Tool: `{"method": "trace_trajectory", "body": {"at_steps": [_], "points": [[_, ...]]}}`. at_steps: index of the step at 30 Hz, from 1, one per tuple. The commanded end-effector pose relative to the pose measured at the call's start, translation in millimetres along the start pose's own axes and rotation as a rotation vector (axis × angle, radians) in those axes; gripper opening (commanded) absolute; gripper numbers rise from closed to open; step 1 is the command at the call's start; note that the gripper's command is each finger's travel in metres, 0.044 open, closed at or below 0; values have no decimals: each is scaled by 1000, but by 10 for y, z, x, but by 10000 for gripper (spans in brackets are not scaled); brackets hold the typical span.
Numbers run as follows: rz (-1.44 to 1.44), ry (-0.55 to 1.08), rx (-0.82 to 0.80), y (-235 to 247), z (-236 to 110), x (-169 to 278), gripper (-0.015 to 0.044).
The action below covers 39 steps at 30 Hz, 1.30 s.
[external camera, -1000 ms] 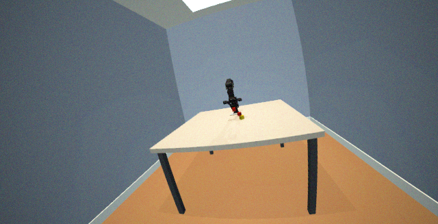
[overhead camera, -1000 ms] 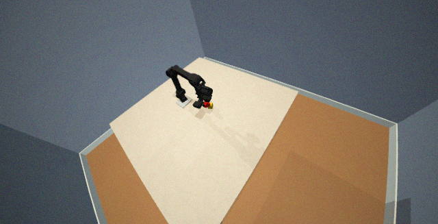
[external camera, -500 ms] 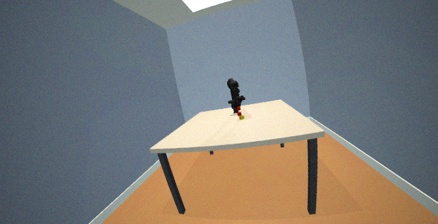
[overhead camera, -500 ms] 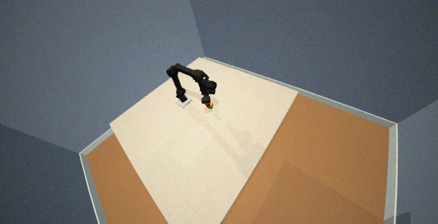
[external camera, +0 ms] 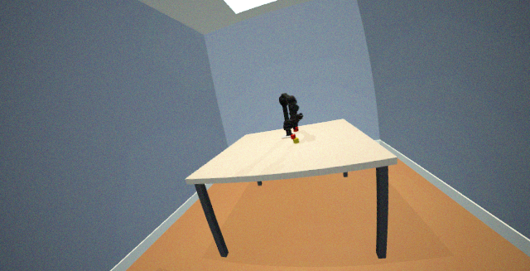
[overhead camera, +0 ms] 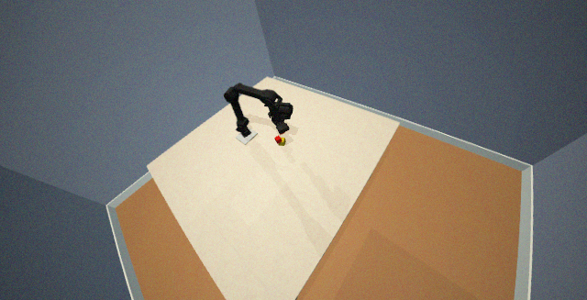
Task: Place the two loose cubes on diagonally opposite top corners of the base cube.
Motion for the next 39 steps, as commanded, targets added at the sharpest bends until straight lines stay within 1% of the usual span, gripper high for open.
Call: {"method": "trace_trajectory", "body": {"at_steps": [1, 10, 24, 39], "points": [[-17, -2, -2, 9, 45, -6, 105], [-25, -2, -3, 25, 302, -5, 105], [-25, -2, -3, 25, 310, -5, 105], [-21, -2, -2, 13, 584, -16, 105]]}}
Point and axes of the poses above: the point midway between the two fingers, 35 mm back from their tips, its own z axis out along the fingers, its own y axis across the jaws, x = y × z, the point moved 9 cm from there along -z, back along the fingers, and after that the axes turned 4 degrees about -z, right-handed, at the moved point
